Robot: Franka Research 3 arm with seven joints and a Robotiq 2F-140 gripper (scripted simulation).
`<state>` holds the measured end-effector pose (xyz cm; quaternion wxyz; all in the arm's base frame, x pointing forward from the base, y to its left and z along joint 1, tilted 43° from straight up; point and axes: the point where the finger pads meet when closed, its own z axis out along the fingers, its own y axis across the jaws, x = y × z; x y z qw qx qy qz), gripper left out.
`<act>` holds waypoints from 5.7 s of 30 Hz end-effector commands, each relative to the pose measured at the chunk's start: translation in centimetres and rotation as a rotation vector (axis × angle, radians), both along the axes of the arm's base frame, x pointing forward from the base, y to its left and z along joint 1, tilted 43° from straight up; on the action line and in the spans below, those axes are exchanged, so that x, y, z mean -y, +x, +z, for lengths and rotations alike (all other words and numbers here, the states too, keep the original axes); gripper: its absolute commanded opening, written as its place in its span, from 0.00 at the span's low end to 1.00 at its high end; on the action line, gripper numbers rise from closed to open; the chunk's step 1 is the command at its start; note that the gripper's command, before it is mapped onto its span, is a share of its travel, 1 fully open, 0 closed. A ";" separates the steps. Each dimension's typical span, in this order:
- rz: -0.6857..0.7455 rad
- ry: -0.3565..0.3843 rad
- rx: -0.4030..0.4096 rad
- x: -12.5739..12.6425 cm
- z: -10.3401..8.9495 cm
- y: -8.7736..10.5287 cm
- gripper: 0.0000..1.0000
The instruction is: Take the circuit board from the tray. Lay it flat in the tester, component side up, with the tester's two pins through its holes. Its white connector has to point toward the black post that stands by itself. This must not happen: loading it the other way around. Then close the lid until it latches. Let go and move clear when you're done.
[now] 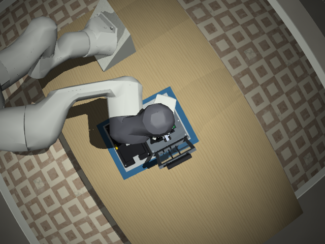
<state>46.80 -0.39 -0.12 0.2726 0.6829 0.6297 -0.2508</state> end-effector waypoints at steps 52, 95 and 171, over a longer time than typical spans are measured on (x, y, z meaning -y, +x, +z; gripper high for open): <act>-0.003 0.000 0.003 0.3 -0.3 0.1 0.58; -0.003 0.000 0.003 -6.9 7.3 0.1 0.58; -0.003 0.000 0.003 -16.1 17.1 0.0 0.30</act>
